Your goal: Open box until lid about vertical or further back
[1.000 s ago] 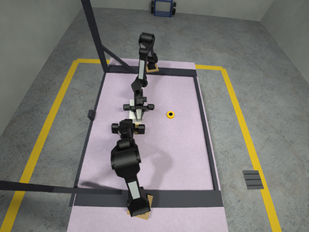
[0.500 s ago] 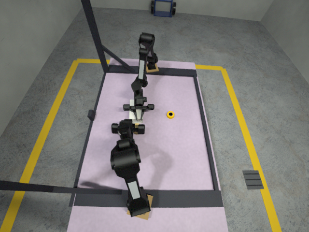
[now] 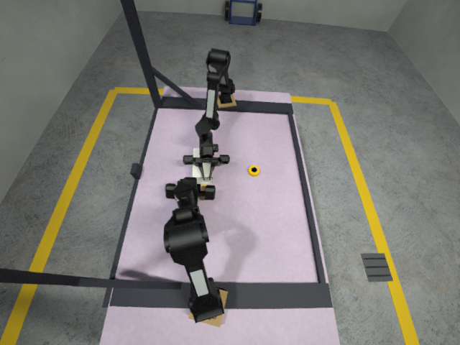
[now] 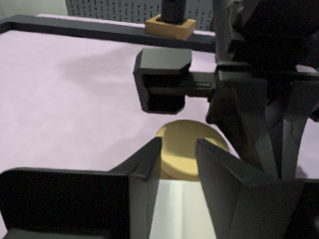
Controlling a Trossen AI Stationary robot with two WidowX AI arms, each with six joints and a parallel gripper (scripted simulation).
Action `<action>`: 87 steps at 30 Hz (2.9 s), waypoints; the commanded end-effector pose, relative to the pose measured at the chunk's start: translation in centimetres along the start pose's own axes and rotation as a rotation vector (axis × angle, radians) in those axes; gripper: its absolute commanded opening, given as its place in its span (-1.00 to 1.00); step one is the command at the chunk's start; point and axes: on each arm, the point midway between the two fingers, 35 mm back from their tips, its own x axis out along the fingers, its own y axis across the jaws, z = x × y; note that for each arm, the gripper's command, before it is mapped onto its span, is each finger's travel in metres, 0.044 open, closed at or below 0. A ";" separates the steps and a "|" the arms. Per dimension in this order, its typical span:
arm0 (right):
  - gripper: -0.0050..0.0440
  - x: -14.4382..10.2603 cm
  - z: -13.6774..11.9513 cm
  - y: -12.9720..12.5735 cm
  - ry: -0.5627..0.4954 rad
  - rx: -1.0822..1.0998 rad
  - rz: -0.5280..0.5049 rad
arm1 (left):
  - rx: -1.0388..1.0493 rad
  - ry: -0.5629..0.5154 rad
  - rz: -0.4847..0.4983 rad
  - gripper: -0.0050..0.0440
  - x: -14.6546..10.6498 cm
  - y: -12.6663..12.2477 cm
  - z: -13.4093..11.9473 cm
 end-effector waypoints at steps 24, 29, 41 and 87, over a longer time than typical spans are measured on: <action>-0.78 -0.2 0.0 0.2 0.017 0.356 0.147 | 0.025 0.102 0.040 -0.39 0.2 1.6 -4.3; -0.78 -0.2 0.0 0.0 0.025 0.426 0.172 | 0.025 0.102 0.040 -0.39 0.2 1.6 -4.3; -0.78 -0.3 0.4 0.2 0.016 0.426 0.178 | 0.025 0.102 0.040 -0.39 0.2 1.6 -4.3; -0.78 -0.2 0.9 0.2 0.006 0.421 0.178 | -0.118 0.203 -0.010 -0.68 -0.7 -0.2 4.9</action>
